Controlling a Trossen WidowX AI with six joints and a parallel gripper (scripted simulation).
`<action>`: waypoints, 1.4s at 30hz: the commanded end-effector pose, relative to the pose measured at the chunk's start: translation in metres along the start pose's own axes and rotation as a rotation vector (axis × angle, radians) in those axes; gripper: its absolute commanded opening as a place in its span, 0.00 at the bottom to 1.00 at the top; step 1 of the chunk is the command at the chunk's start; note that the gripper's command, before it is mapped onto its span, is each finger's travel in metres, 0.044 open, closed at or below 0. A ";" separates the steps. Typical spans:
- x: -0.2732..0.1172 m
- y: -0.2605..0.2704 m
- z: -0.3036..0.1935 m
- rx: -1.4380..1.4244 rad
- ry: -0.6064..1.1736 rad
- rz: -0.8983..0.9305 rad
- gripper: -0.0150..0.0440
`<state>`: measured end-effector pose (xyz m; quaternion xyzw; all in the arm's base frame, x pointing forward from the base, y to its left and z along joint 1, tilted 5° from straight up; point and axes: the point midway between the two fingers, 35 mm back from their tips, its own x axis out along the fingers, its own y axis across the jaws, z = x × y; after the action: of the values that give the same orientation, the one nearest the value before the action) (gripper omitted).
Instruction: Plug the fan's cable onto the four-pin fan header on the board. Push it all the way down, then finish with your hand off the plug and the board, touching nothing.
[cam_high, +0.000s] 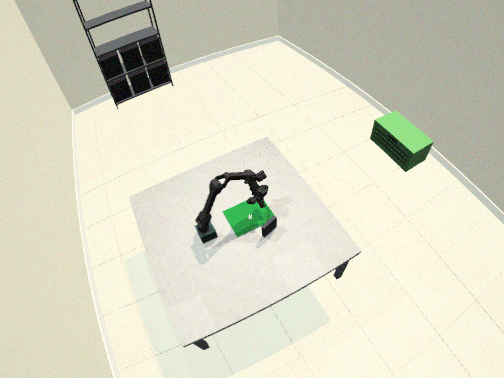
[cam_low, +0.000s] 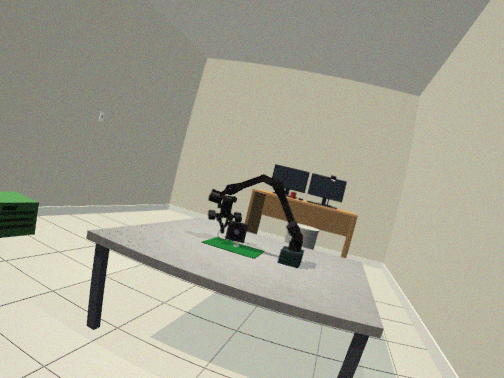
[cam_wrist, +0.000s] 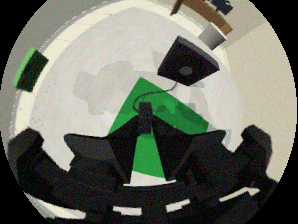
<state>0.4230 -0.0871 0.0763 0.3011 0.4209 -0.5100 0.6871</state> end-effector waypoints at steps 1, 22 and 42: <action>0.003 0.000 -0.002 0.003 -0.048 -0.010 0.25; 0.004 0.002 -0.008 0.017 -0.324 -0.018 0.25; -0.005 0.001 -0.017 0.049 -0.587 0.004 0.25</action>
<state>0.4211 -0.0712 0.0732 0.1661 0.2074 -0.5803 0.7699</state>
